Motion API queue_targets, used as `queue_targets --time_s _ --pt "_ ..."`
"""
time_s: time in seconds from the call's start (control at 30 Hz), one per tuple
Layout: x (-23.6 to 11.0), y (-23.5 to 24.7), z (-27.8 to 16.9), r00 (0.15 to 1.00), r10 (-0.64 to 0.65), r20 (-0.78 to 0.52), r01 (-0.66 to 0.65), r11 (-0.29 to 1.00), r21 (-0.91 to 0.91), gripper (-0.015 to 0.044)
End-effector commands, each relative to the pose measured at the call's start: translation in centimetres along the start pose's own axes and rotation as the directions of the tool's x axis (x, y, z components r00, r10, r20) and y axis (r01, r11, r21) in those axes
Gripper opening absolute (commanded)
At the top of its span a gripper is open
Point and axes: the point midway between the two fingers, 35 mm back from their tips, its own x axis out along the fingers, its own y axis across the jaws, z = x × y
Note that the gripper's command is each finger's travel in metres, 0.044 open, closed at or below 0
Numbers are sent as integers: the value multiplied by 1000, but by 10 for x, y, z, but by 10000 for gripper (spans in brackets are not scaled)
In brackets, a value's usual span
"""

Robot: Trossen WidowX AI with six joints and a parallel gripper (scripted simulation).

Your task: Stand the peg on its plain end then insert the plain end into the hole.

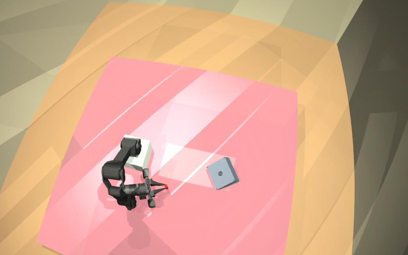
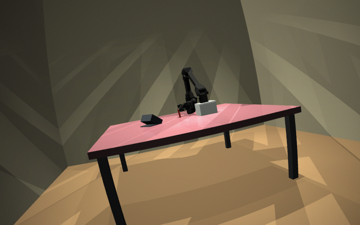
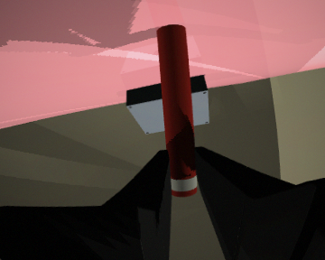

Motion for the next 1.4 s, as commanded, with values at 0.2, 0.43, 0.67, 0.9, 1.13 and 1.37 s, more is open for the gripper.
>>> queue_targets --time_s 0.2,0.43,0.67,0.9,1.13,1.37 --pt "0 0 0 1000 0 0 0 1000 0 130" --pt "0 0 0 1000 0 0 0 1000 0 130" --pt "0 0 0 1000 0 0 0 1000 0 130" --pt "0 0 0 1000 0 0 0 1000 0 130" --pt "0 0 0 1000 0 0 0 1000 0 314" --pt "0 0 0 1000 0 0 0 1000 0 440"
